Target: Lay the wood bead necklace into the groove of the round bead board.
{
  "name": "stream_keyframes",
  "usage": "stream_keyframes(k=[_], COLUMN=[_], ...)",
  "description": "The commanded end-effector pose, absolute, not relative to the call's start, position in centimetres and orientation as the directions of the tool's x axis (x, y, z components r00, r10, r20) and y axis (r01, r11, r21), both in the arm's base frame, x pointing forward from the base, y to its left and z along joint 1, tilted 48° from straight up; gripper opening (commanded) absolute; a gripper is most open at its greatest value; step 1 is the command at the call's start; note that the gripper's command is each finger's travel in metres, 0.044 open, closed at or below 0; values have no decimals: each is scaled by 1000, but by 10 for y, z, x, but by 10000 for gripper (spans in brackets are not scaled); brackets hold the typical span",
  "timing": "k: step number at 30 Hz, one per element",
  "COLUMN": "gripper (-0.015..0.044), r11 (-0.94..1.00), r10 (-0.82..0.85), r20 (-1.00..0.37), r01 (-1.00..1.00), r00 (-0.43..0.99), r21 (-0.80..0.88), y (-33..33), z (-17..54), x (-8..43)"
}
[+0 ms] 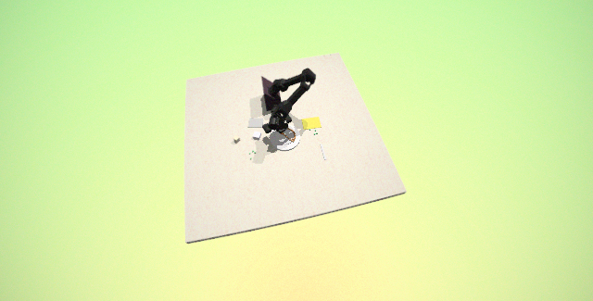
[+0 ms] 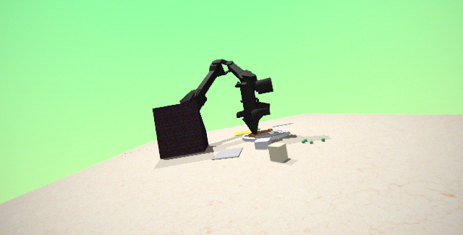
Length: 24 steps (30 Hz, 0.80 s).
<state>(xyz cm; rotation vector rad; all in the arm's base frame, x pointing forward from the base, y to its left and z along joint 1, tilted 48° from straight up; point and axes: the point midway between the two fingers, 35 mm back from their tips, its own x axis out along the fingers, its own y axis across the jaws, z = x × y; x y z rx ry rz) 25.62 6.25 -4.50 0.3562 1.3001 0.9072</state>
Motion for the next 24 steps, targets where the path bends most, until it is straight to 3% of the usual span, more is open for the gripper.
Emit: stream_keyframes(k=[1,13,24], gripper=[0,0,289], r11=[622,622,621], r10=[740,741,740], r20=[-672,-672,-672], r01=[-378,-378,-383], r00=[-1,-1,0], r21=[686,686,684], y=[57,64,62], z=[-49,-55,-52], x=[257,257,258])
